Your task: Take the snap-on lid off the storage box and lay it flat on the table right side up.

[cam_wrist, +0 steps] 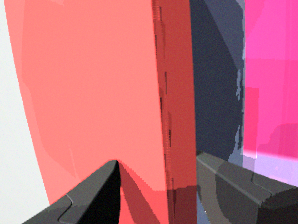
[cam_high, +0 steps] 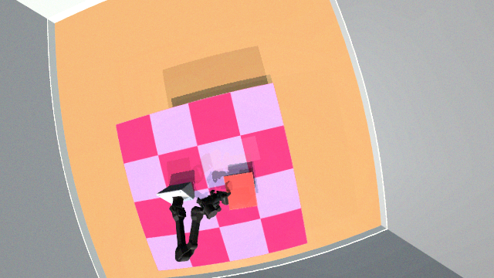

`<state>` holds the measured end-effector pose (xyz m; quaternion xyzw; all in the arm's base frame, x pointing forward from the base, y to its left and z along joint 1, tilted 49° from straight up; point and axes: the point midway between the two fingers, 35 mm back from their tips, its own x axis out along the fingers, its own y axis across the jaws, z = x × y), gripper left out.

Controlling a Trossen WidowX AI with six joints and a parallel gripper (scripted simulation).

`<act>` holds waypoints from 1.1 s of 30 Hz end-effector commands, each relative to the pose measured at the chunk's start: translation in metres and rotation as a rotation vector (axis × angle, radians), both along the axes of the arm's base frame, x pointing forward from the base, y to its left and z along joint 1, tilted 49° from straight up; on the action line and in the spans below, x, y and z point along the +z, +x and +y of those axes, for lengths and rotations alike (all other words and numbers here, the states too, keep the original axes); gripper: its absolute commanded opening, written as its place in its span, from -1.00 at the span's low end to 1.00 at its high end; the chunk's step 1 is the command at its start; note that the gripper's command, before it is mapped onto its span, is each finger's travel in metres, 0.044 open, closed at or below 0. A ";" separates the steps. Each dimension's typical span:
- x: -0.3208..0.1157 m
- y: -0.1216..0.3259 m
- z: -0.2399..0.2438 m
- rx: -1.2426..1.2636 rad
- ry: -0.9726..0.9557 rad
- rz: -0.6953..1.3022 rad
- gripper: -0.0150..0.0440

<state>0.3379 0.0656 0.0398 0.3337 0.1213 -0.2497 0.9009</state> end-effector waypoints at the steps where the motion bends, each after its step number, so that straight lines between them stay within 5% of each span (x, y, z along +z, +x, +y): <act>1: 0.002 -0.001 0.003 0.003 0.001 -0.005 -0.49; 33: 0.006 -0.003 0.007 0.003 0.001 -0.005 -0.49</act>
